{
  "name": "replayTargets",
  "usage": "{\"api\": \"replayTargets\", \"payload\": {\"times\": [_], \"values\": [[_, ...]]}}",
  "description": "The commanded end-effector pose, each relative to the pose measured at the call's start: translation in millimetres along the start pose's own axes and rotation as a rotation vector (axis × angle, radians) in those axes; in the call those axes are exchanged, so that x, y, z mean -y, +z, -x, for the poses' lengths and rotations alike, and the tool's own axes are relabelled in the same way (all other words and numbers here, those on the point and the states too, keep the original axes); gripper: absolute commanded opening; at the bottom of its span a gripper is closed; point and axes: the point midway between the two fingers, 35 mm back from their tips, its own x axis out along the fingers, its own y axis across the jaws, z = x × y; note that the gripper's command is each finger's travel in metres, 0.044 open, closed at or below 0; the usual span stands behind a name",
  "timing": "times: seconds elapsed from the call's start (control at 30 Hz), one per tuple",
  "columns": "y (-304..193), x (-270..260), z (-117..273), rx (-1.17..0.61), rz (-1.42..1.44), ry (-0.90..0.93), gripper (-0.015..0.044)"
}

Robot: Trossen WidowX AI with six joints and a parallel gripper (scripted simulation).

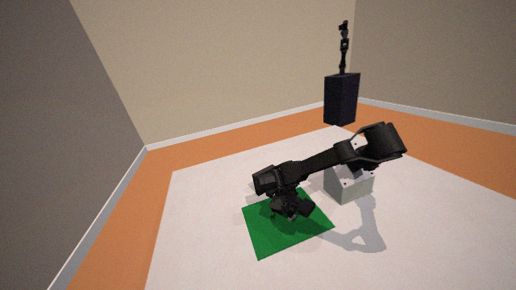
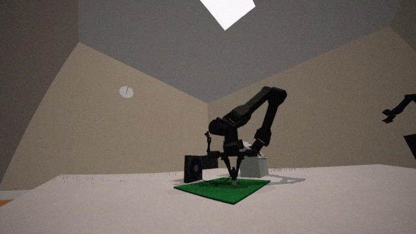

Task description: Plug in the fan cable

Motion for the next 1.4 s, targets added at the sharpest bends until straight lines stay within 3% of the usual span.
{"api": "replayTargets", "payload": {"times": [0.0,0.53,0.87,0.97,1.1,1.37], "values": [[0,-1,-3,0.001,-0.003,0.004,0.0],[0,-1,-13,0.001,-0.003,0.004,0.0],[0,0,-9,0.004,-0.003,0.001,0.026],[0,1,-6,0.003,-0.003,0.001,0.026],[0,1,43,0.0,-0.003,0.001,0.026],[15,5,47,0.001,-0.002,0.001,0.026]]}}
